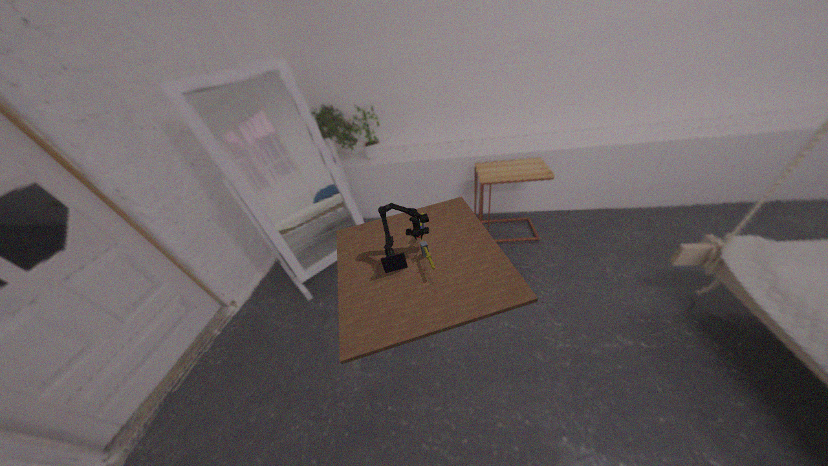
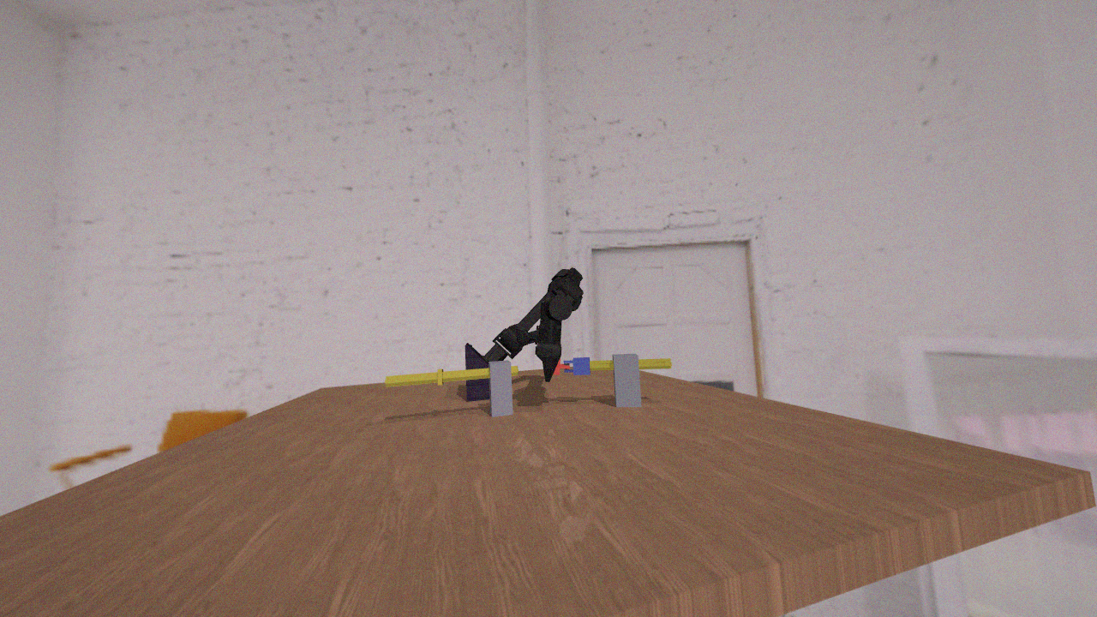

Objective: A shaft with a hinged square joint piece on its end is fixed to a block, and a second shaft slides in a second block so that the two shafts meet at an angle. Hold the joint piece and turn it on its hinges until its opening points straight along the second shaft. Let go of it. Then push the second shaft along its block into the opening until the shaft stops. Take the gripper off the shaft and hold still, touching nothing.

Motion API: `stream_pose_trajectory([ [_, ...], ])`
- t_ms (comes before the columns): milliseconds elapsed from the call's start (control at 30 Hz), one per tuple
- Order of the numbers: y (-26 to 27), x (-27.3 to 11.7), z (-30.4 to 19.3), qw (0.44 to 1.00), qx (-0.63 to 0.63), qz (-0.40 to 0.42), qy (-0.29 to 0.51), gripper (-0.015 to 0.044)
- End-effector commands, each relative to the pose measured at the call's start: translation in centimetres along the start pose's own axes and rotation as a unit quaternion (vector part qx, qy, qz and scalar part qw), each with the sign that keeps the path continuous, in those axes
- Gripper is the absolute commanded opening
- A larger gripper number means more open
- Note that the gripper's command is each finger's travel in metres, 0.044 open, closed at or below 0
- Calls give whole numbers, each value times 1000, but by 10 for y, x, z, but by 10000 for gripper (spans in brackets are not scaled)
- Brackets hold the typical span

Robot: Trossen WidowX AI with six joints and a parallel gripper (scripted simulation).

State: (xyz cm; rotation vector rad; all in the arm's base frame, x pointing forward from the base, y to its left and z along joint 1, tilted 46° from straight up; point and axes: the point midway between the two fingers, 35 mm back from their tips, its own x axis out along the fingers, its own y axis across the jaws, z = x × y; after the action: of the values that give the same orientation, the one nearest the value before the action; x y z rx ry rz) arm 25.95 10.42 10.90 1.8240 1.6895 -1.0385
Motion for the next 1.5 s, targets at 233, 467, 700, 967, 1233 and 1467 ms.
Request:
stream_pose_trajectory([
  [233,9,3,-1,995,-97,6,32,0],
  [467,14,5,-2,988,-143,7,49,0],
  [700,13,5,-2,988,-148,7,50,0],
  [967,13,5,-2,989,-142,6,49,0],
  [1233,13,5,-2,989,-142,6,49,147],
  [1467,13,5,-2,989,-142,6,49,278],
])
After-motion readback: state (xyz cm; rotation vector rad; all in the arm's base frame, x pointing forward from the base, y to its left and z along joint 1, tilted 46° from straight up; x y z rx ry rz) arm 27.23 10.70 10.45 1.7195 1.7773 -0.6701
